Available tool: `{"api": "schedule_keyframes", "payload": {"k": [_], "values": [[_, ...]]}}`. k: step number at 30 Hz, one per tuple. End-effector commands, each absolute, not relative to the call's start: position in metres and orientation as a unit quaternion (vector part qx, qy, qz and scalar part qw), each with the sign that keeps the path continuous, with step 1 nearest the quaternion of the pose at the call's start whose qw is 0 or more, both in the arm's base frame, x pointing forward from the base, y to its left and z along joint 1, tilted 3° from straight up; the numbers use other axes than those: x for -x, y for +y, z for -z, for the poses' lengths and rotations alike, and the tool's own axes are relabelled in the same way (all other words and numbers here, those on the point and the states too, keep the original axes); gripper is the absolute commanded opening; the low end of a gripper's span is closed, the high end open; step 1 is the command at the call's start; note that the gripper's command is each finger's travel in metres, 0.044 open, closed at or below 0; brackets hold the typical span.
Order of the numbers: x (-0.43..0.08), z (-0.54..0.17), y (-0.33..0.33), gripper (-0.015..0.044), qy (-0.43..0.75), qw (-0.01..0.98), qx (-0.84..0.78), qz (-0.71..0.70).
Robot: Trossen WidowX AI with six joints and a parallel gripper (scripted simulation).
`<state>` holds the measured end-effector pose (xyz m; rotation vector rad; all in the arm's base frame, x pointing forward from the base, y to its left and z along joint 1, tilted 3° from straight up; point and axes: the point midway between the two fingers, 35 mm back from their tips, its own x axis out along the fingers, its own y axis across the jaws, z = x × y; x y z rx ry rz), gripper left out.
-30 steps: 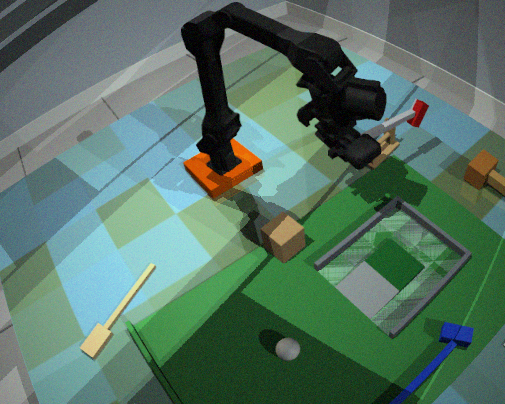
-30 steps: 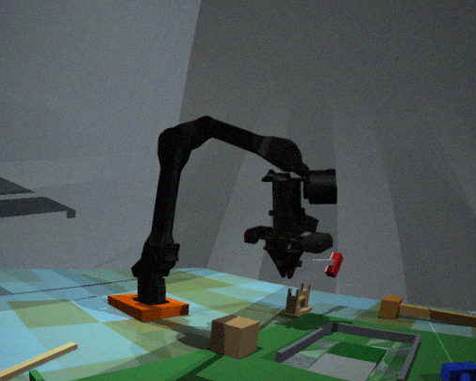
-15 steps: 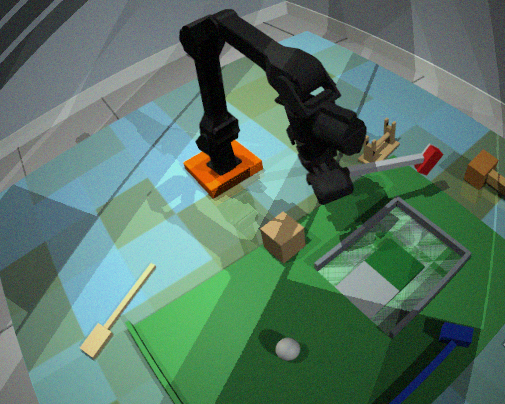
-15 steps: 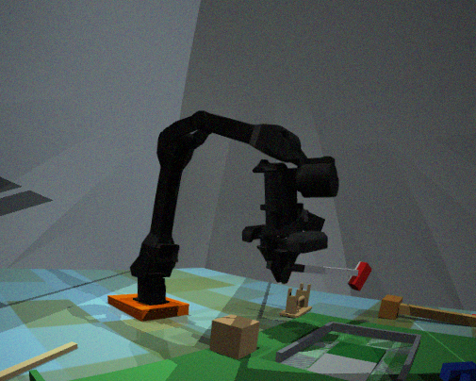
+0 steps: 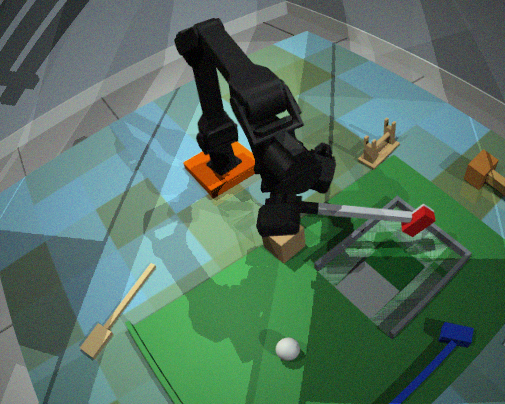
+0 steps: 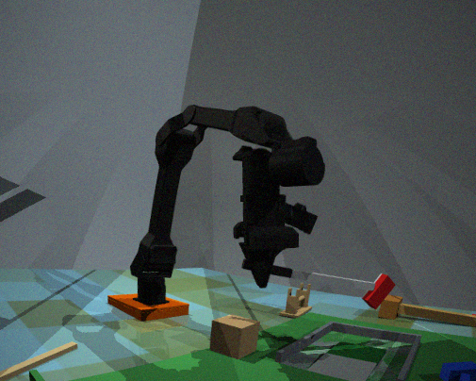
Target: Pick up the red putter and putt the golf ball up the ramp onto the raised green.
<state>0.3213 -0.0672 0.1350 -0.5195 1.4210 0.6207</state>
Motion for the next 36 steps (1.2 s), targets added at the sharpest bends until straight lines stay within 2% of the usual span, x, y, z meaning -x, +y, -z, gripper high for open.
{"api": "schedule_keyframes", "payload": {"k": [1,14,30,36], "values": [[-0.322,-0.139,-0.089,0.0,0.644,0.693,0.211,-0.244],[-0.299,-0.143,-0.17,0.0,0.688,0.706,0.113,-0.123],[-0.246,-0.148,-0.261,0.0,0.719,0.695,-0.004,0.02],[-0.24,-0.147,-0.269,0.0,0.721,0.692,-0.013,0.031]]}}
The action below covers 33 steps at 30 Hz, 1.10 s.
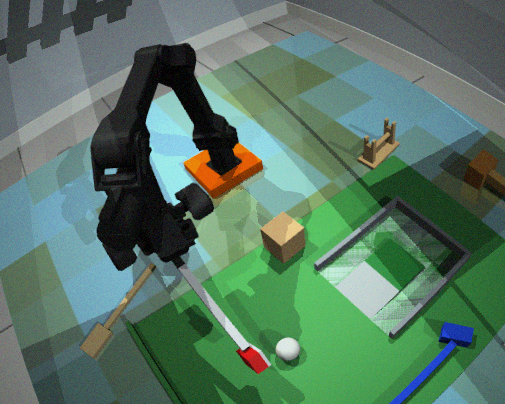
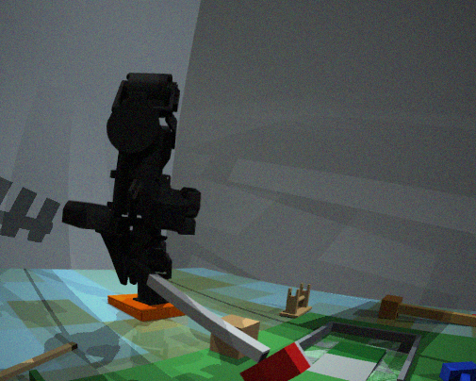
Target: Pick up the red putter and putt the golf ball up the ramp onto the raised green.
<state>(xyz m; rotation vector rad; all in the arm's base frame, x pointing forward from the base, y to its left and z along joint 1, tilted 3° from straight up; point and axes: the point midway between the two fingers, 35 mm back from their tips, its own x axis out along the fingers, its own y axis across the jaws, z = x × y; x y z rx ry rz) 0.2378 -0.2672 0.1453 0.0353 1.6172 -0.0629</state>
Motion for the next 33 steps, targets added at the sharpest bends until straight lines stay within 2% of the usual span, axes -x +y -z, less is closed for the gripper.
{"api": "schedule_keyframes", "payload": {"k": [1,33], "values": [[-0.24,-0.145,-0.269,0.0,0.721,0.692,-0.013,0.031],[-0.238,-0.081,-0.27,0.0,0.721,0.692,-0.013,0.031]]}}
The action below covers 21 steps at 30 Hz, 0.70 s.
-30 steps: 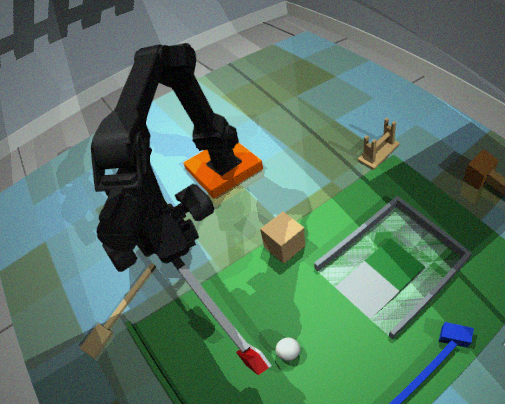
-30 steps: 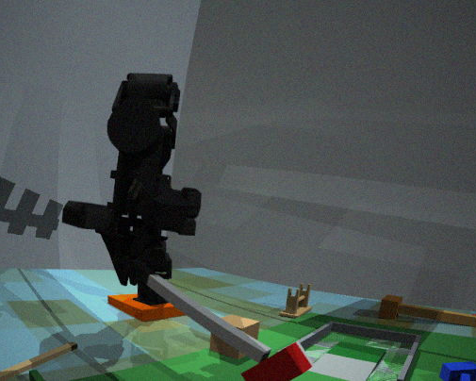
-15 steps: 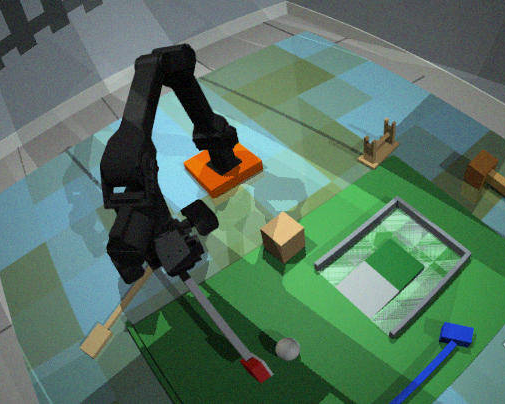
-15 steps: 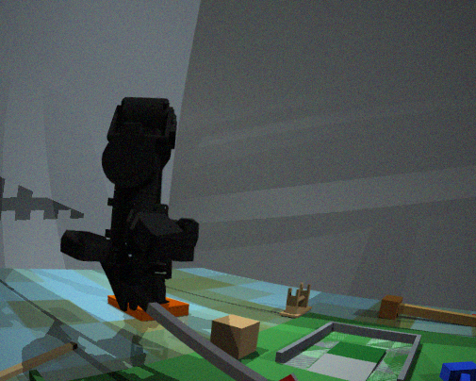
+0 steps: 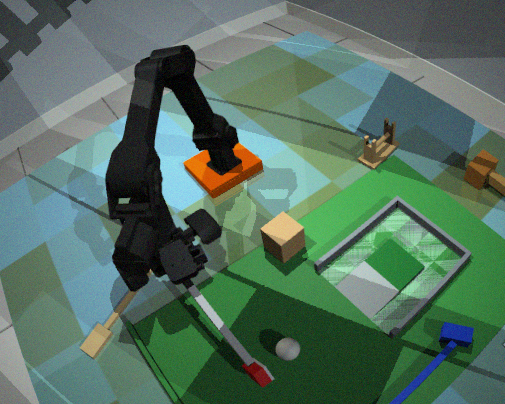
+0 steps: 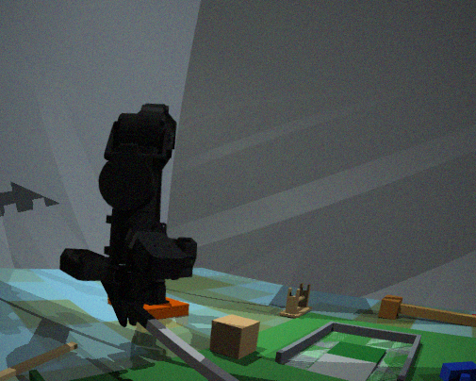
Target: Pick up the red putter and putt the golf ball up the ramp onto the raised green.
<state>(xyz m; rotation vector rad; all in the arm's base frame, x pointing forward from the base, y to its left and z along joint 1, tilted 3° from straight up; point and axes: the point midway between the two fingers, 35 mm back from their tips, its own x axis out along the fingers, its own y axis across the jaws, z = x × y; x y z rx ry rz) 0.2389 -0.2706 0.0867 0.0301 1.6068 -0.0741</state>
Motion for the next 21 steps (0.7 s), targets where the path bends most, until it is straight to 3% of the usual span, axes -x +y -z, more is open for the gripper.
{"api": "schedule_keyframes", "payload": {"k": [1,21], "values": [[-0.238,-0.08,-0.27,0.0,0.721,0.692,-0.013,0.031],[-0.236,-0.08,-0.297,0.0,0.721,0.692,-0.013,0.032]]}}
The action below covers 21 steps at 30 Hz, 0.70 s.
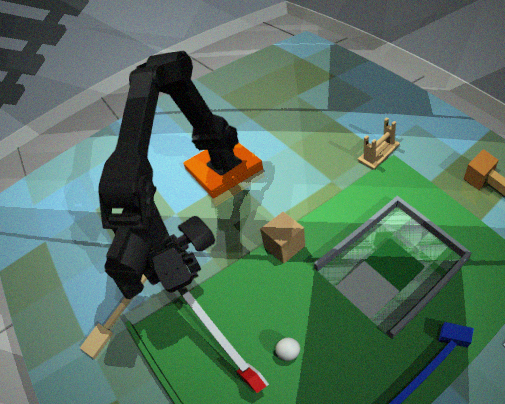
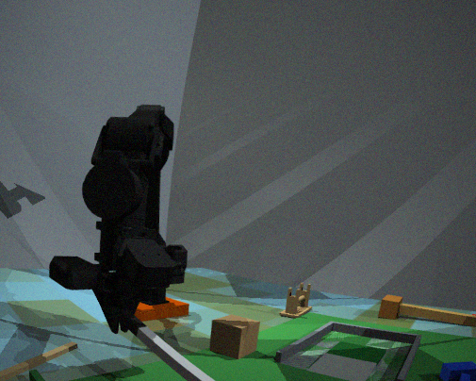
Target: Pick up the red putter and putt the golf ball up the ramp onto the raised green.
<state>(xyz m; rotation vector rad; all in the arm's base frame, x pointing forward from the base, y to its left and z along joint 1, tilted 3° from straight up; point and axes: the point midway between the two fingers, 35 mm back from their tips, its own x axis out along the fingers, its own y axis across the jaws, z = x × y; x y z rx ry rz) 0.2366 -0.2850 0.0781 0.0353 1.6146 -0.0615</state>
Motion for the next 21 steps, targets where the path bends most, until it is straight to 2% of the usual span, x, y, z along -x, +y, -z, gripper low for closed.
{"api": "schedule_keyframes", "payload": {"k": [1,10,18,21], "values": [[-0.236,-0.08,-0.299,0.0,0.721,0.692,-0.013,0.032],[-0.237,-0.079,-0.288,0.0,0.722,0.691,-0.017,0.031],[-0.247,-0.078,-0.18,0.0,0.721,0.693,-0.016,0.029],[-0.244,-0.076,-0.162,0.0,0.721,0.693,-0.016,0.028]]}}
